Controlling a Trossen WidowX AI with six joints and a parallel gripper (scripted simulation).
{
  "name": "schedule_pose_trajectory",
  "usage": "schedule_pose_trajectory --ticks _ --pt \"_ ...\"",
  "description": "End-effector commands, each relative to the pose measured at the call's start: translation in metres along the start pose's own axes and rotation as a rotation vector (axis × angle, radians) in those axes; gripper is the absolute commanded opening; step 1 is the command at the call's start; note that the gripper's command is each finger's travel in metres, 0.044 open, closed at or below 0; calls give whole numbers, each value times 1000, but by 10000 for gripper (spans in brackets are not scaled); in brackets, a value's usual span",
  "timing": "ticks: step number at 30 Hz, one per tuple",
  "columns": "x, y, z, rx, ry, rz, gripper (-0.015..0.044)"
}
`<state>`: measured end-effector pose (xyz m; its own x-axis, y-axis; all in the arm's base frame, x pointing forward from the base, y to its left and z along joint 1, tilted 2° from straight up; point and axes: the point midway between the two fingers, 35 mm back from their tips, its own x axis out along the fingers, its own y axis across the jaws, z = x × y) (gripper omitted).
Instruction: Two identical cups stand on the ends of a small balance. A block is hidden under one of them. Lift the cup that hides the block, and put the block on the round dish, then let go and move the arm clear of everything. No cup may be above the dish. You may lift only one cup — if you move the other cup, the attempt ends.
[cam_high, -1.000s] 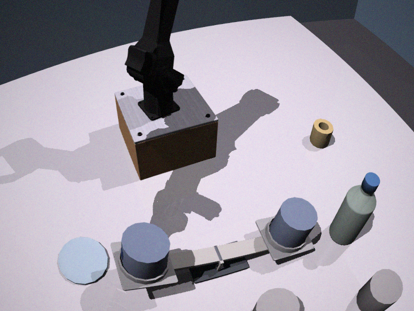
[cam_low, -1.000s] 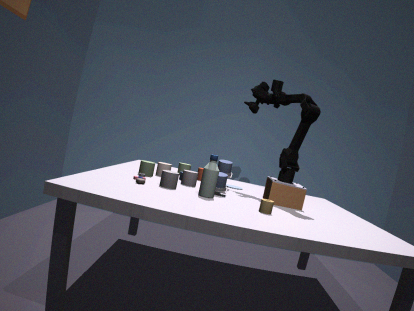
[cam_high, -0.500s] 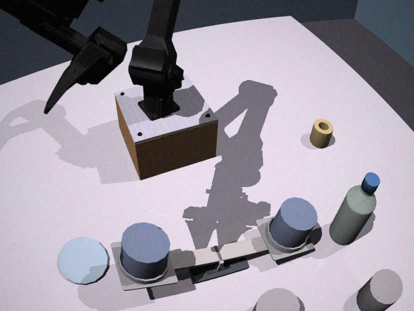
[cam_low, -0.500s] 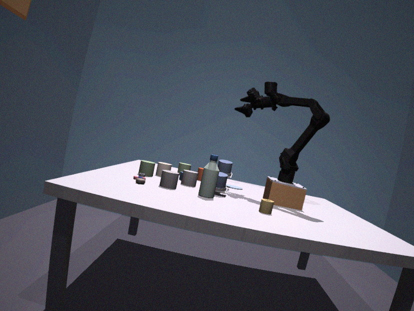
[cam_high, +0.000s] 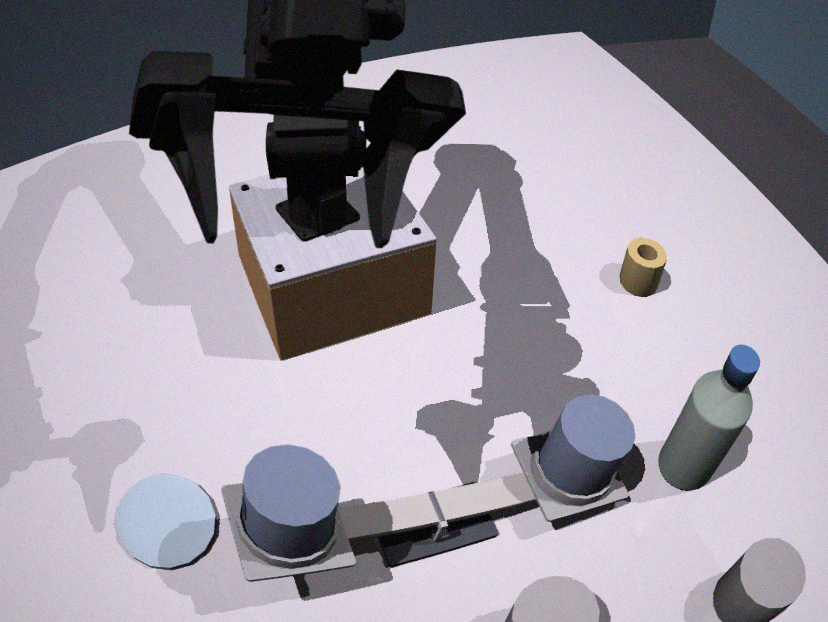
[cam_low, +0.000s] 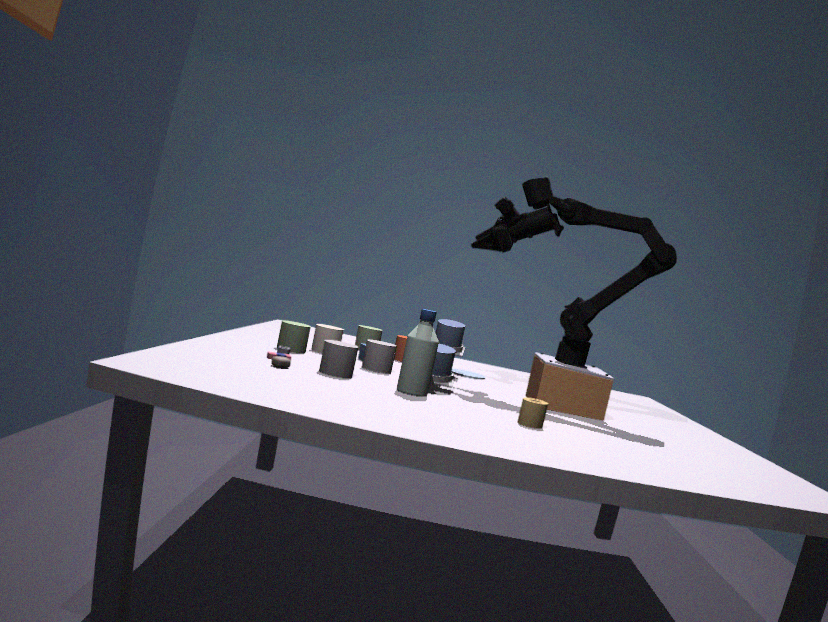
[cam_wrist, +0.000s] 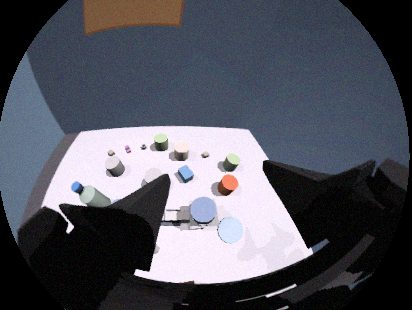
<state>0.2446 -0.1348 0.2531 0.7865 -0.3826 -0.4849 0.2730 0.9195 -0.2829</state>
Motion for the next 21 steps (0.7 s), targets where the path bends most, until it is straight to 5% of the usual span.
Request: schedule_pose_trajectory --ticks 1,11,21 --pt "-8 38 -28 86 72 80 440" --pt "-32 105 -104 227 271 210 440" --pt "-28 111 -98 120 313 250 440"
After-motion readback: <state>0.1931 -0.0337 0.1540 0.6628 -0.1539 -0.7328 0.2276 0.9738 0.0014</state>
